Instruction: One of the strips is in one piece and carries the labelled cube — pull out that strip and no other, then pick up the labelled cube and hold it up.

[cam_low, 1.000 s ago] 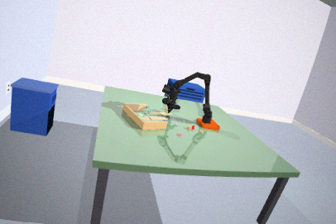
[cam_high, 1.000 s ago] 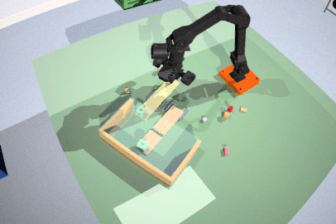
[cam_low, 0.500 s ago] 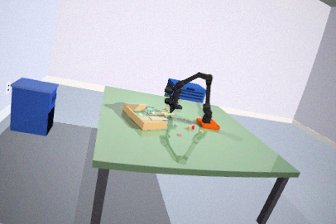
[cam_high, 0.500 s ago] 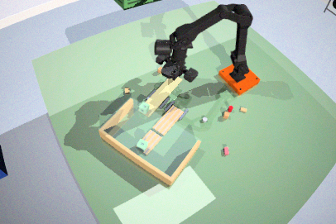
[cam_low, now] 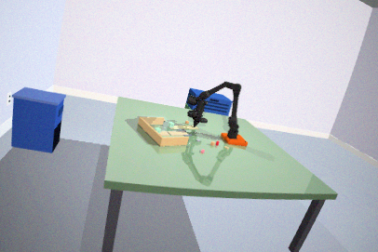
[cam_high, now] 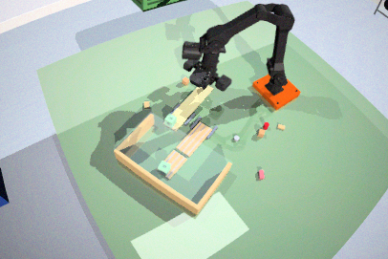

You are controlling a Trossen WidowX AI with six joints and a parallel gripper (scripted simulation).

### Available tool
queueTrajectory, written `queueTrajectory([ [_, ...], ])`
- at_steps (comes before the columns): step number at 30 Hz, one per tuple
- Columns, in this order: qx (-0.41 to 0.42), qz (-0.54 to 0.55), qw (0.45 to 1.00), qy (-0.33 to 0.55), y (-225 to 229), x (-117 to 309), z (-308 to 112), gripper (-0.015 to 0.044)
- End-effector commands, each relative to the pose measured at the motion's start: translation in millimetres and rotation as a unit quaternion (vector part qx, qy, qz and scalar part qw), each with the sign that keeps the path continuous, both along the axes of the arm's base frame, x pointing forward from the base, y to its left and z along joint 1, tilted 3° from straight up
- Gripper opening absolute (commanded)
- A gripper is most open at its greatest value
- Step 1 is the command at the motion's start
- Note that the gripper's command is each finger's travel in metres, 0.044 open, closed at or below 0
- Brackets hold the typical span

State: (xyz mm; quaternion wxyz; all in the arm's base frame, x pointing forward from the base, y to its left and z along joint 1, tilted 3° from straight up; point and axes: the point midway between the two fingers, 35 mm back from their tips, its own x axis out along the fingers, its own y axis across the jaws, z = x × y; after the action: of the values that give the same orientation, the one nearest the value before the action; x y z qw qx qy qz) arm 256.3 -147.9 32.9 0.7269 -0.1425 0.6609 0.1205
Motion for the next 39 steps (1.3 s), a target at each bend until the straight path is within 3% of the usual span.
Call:
queueTrajectory([
  [1,0.004,-0.001,1.000,0.014,-1,-14,-7,0.0000],
  [29,0.003,-0.001,1.000,0.014,-3,-18,-7,0.0000],
  [34,0.003,-0.001,1.000,0.013,-4,-12,38,0.0000],
  [39,0.003,-0.001,1.000,0.014,-4,-12,41,0.0000],
])
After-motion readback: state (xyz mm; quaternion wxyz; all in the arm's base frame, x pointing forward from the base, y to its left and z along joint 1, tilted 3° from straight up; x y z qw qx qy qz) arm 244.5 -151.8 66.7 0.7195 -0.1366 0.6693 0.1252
